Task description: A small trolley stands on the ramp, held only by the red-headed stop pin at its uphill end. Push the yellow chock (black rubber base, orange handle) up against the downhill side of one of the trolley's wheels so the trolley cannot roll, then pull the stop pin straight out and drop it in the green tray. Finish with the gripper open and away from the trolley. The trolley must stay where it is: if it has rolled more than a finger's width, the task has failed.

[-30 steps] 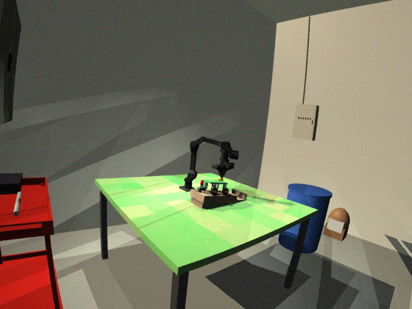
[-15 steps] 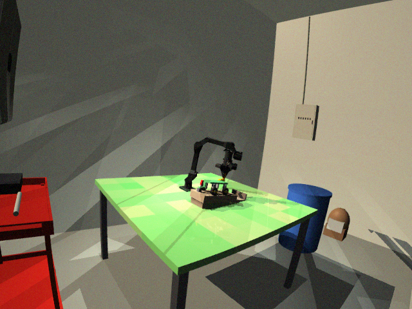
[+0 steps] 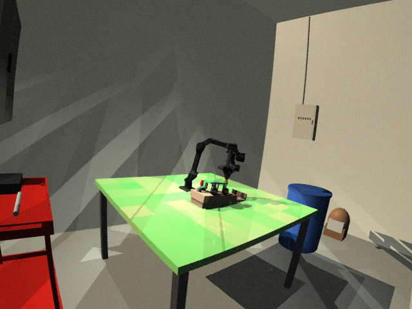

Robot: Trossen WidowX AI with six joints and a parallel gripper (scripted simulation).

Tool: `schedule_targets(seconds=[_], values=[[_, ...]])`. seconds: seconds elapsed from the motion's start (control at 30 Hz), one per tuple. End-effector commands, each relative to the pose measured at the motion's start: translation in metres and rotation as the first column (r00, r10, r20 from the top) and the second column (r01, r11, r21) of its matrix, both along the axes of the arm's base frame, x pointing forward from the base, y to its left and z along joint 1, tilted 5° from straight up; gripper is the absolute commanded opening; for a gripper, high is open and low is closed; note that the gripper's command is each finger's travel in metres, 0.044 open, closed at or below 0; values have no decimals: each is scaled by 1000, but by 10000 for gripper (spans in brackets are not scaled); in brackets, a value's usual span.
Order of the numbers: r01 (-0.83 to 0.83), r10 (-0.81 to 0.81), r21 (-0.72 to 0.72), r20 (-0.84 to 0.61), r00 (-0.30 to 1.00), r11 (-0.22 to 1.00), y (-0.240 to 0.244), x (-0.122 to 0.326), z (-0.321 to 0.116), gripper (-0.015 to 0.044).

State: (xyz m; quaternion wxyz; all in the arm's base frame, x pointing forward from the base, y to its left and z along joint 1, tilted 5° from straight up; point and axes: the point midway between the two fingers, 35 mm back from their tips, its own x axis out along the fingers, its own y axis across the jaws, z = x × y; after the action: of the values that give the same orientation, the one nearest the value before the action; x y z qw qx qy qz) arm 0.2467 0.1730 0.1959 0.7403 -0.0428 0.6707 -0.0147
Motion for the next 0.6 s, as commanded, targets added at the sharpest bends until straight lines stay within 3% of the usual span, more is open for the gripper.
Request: schedule_targets(seconds=[0.0,0.57], values=[[-2,2,-4,0,1000,1000,-1,1,-7,0],[-2,2,-5,1,1000,1000,-5,7,-56,0]])
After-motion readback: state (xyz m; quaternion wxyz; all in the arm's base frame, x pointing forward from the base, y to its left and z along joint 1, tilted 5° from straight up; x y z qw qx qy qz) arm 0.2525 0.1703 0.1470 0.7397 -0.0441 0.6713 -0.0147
